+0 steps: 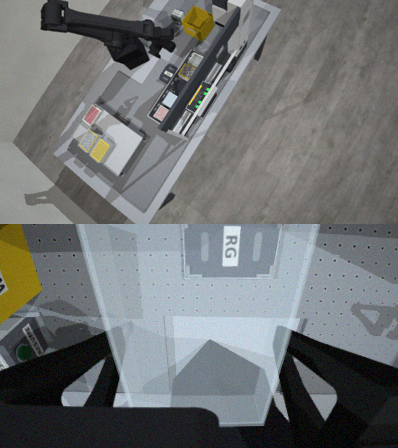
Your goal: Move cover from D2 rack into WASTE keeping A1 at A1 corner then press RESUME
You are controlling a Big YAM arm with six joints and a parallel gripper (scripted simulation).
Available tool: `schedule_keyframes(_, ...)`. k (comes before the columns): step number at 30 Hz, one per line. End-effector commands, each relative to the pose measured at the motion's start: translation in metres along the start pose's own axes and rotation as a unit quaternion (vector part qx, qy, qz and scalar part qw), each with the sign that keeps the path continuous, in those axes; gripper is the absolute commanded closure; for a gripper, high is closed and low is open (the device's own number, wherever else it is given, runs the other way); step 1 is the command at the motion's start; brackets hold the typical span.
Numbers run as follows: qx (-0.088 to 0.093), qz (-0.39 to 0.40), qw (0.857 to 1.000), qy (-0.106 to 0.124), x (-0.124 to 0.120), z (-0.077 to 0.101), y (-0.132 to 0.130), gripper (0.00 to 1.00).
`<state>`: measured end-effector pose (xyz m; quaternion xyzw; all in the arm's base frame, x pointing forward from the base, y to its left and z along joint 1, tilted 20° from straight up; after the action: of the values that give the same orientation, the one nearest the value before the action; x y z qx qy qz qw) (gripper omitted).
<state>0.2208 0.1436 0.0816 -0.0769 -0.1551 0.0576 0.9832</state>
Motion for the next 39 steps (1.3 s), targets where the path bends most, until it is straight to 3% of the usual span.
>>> schedule_keyframes(1, 0.005, -0.013, 1.000, -0.009, -0.013, 0.007, 0.002, 1.00)
schedule_keyframes(4, 0.005, -0.013, 1.000, -0.009, -0.018, 0.006, 0.002, 1.00)
schedule_keyframes(7, 0.012, -0.051, 0.998, -0.020, 0.001, 0.012, 0.006, 1.00)
schedule_keyframes(18, 0.010, -0.039, 0.999, -0.015, -0.007, 0.009, 0.005, 1.00)
schedule_keyframes(24, 0.018, -0.019, 0.999, -0.023, -0.002, 0.013, 0.045, 1.00)
schedule_keyframes(26, 0.018, -0.019, 0.999, -0.023, -0.002, 0.013, 0.045, 1.00)
schedule_keyframes(39, 0.021, -0.019, 0.999, -0.020, -0.010, 0.013, 0.104, 1.00)
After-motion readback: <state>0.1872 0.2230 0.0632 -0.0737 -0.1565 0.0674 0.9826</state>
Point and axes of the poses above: the point where the finger pads meet when closed, its own z axis back along the fingers, its own y axis across the jaws, x = y × z, the point moved 5 cm from there along z, back along the fingers, and after that the axes turned 6 degrees about -z, right-handed, at the moved point
